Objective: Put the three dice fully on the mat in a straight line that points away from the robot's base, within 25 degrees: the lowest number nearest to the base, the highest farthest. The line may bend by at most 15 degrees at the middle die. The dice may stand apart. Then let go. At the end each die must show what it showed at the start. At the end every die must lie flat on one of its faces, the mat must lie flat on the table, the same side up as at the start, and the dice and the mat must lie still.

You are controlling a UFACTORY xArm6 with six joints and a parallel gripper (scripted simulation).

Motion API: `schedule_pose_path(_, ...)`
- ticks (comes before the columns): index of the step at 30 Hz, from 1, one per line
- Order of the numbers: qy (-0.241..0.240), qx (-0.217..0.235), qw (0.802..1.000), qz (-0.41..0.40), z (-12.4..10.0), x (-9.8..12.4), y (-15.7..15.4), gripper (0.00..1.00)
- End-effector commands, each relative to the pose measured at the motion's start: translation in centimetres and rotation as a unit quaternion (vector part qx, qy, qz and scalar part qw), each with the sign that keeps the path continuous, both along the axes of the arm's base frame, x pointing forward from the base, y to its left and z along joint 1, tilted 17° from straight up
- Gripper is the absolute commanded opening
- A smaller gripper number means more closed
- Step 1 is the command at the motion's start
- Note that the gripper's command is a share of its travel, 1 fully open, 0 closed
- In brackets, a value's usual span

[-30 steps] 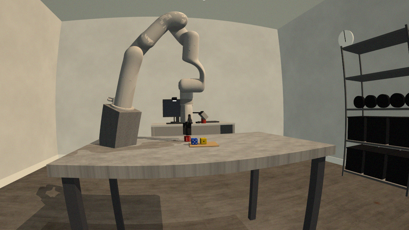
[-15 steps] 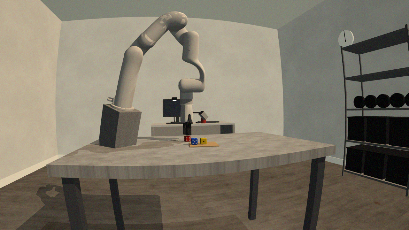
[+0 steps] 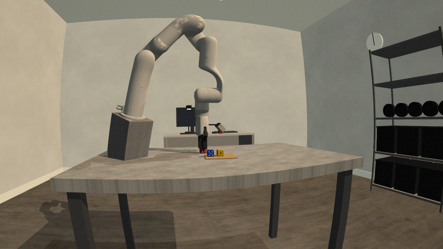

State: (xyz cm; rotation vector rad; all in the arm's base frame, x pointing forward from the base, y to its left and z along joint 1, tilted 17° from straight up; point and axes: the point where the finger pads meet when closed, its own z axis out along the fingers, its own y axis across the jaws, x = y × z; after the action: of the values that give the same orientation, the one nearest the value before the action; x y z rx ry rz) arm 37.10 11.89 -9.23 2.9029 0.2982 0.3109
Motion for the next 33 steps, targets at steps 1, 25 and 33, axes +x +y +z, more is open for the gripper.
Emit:
schedule_pose_path(1,-0.002,0.001,1.000,0.000,-0.6,0.3,0.0,0.47)
schedule_pose_path(25,-0.002,0.001,1.000,0.000,-1.9,0.6,-0.3,0.47)
schedule_pose_path(33,-0.002,0.001,1.000,0.000,-1.9,0.6,-0.3,0.47)
